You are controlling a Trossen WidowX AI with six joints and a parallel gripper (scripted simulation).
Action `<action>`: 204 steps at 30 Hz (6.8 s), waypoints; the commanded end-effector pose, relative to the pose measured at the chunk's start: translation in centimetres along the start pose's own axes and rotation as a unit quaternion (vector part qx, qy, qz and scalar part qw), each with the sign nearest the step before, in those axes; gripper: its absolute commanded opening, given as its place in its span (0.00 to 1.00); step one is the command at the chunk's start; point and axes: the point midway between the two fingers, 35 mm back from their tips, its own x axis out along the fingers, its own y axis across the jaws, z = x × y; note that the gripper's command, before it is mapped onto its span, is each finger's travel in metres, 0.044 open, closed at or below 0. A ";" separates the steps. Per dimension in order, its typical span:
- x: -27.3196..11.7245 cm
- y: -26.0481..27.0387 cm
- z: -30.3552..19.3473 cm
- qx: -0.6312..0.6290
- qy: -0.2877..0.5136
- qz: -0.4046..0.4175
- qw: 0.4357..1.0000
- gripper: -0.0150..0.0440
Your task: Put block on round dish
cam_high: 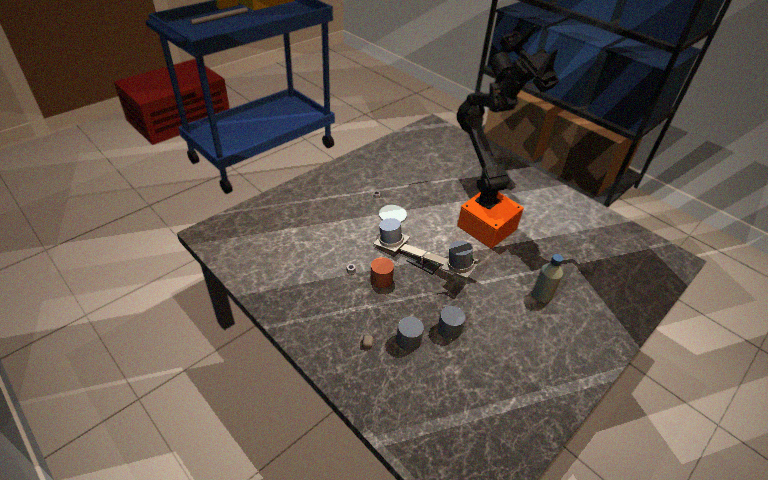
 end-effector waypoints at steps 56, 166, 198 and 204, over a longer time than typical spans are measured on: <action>-18.6 13.6 -20.8 -0.008 0.525 0.337 0.782 1.00; -50.7 5.0 -35.3 0.195 0.784 -0.584 -0.079 1.00; -55.6 7.0 -35.9 0.195 0.784 -0.584 -0.079 1.00; -56.4 7.4 -36.0 0.195 0.784 -0.584 -0.079 1.00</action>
